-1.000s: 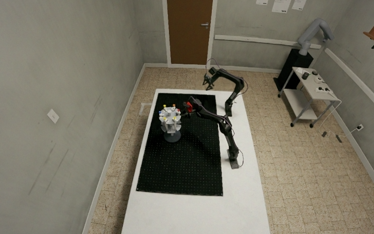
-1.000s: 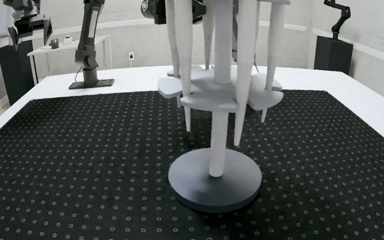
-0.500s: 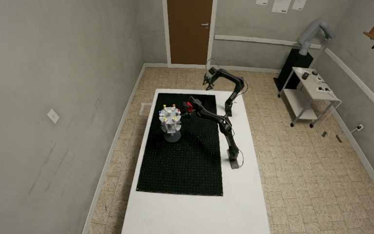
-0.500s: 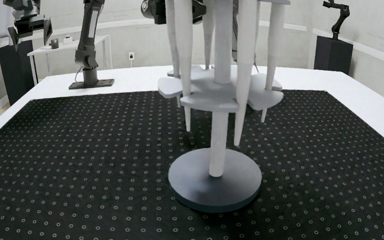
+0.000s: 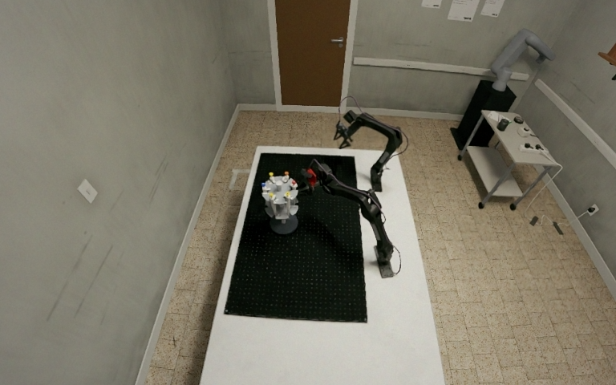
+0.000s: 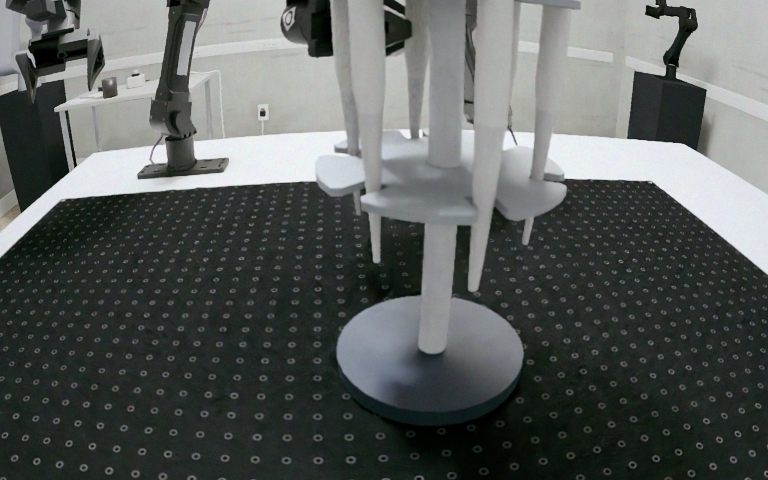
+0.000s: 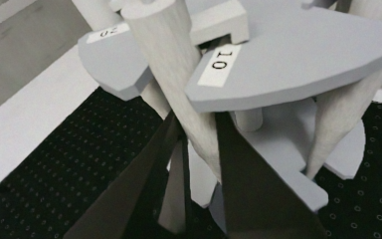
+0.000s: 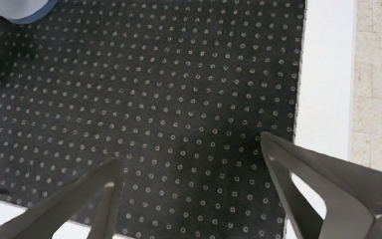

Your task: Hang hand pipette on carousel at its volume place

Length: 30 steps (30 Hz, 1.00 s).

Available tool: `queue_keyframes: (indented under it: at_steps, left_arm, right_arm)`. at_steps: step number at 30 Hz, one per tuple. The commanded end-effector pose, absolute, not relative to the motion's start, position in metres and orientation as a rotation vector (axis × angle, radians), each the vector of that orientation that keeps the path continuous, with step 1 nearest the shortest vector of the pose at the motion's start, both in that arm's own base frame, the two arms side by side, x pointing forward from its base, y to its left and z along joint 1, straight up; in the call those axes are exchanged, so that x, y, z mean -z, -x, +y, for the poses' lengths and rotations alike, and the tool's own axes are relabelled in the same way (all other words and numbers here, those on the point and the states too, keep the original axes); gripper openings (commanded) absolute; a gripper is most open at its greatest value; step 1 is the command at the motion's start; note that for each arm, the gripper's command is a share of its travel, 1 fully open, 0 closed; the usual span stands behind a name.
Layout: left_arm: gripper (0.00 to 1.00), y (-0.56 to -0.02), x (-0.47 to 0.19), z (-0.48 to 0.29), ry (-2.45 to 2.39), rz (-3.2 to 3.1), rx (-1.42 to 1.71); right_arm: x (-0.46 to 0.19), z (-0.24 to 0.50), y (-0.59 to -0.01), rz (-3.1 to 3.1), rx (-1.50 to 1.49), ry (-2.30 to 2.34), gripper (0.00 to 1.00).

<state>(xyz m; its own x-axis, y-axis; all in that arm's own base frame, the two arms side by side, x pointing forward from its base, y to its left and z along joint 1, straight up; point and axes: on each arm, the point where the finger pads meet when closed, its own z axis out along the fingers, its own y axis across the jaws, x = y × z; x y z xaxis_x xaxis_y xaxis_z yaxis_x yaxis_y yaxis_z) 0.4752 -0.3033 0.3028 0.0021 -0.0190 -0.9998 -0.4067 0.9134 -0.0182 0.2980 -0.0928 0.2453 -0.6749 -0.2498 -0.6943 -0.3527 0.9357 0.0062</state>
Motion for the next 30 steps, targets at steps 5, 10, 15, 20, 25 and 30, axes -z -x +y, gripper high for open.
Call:
queue_keyframes:
  at_steps: [5,10,15,20,25,30]
  left_arm:
    - [0.12,-0.472,-0.323,-0.302,0.400,1.507,-0.253]
    - [0.50,-0.472,-0.323,-0.302,0.399,1.508,-0.253]
    - [0.50,-0.472,-0.323,-0.302,0.401,1.507,-0.252]
    - [0.50,-0.473,-0.313,-0.302,0.377,1.524,-0.278]
    - [0.50,-0.473,-0.313,-0.302,0.377,1.524,-0.278]
    - [0.50,-0.473,-0.313,-0.302,0.377,1.524,-0.278]
  right_arm:
    - [-0.253,-0.096,-0.302,2.317,-0.168,0.429,1.00]
    - [-0.253,-0.096,-0.302,2.317,-0.168,0.429,1.00]
    - [-0.253,-0.096,-0.302,2.317,-0.168,0.429,1.00]
    - [-0.253,-0.096,-0.302,2.317,-0.168,0.429,1.00]
    - [-0.253,-0.096,-0.302,2.317,-0.168,0.429,1.00]
    - [-0.253,-0.096,-0.302,2.317,-0.168,0.429,1.00]
